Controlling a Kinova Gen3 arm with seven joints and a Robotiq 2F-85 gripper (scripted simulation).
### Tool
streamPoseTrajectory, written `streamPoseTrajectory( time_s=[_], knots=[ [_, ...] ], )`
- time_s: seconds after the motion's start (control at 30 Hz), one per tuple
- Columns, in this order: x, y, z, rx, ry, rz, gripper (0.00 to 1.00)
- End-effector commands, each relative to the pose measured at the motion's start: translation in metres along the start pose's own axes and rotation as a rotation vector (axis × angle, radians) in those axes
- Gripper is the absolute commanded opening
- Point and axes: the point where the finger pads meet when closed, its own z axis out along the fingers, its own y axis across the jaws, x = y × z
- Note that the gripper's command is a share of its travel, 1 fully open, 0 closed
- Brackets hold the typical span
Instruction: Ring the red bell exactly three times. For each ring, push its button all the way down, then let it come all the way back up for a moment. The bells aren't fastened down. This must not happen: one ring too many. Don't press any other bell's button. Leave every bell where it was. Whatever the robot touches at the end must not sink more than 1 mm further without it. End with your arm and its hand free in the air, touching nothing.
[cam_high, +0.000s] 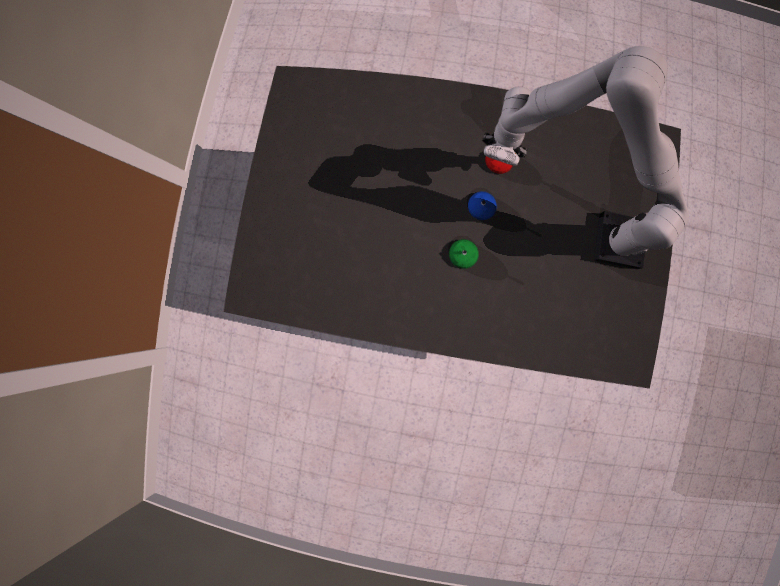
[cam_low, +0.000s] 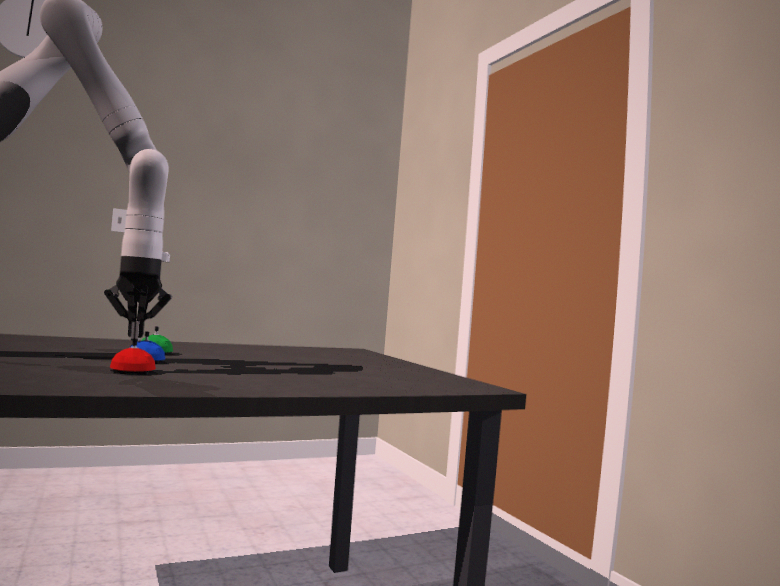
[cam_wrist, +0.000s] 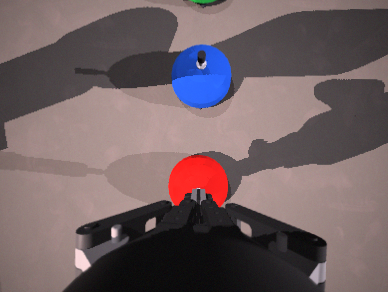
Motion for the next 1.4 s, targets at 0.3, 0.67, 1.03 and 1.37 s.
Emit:
streamPoseTrajectory(
  time_s=[0.3, 0.67, 1.03, 1.37],
  knots=[
    [0.0004, -0.0003, 0.0006, 0.001, 0.001, 0.0, 0.0],
    [0.0005, -0.0004, -0.0005, 0.001, 0.001, 0.0, 0.0],
    [0.0006, -0.0006, -0.0025, 0.001, 0.001, 0.0, 0.0],
    [0.0008, -0.0008, -0.005, 0.001, 0.001, 0.0, 0.0]
  ],
)
